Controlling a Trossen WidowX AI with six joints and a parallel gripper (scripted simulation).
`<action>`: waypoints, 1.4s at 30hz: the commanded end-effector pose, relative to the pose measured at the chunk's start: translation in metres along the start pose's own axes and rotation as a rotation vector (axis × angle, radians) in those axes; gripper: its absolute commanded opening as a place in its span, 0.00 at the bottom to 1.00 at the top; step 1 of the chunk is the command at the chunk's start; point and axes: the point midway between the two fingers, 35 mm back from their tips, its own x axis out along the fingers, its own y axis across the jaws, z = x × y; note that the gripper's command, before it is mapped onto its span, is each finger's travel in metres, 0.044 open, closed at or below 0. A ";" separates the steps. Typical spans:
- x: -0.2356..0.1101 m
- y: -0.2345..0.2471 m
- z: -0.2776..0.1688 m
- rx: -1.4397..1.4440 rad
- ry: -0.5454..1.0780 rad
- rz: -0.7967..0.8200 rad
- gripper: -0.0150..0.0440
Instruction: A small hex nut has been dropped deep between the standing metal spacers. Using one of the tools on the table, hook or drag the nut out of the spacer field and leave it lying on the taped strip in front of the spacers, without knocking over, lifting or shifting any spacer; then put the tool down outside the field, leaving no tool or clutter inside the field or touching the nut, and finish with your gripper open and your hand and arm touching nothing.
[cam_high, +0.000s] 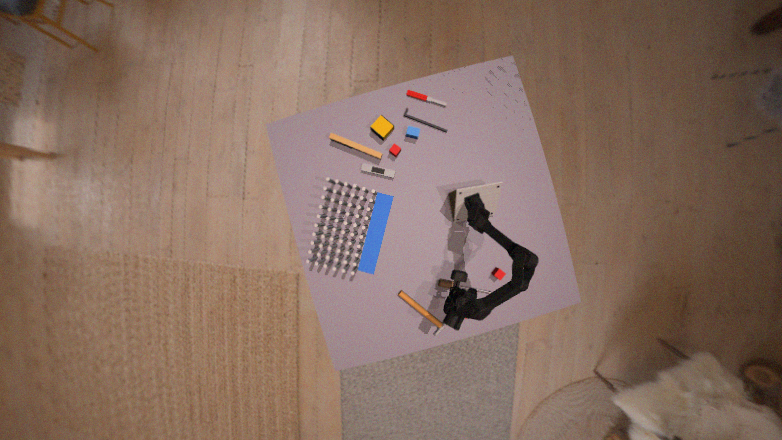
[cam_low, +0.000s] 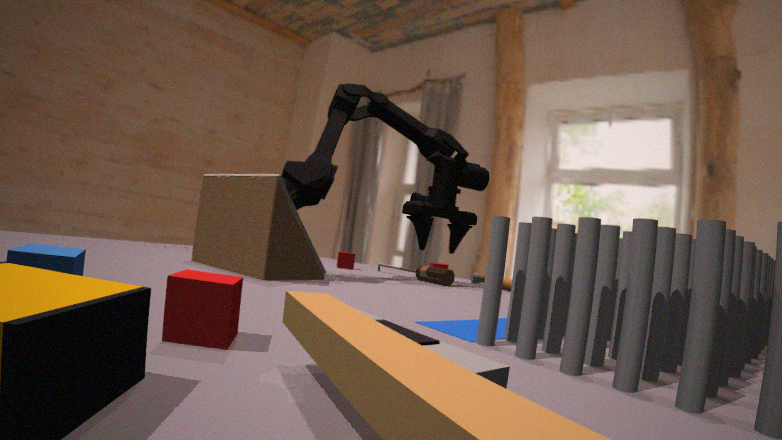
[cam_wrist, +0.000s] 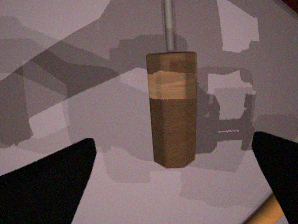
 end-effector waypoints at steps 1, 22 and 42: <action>-0.003 -0.001 0.001 -0.006 -0.001 -0.005 1.00; -0.009 0.006 -0.008 -0.046 -0.276 -0.272 1.00; -0.009 0.006 -0.008 -0.046 -0.276 -0.272 0.73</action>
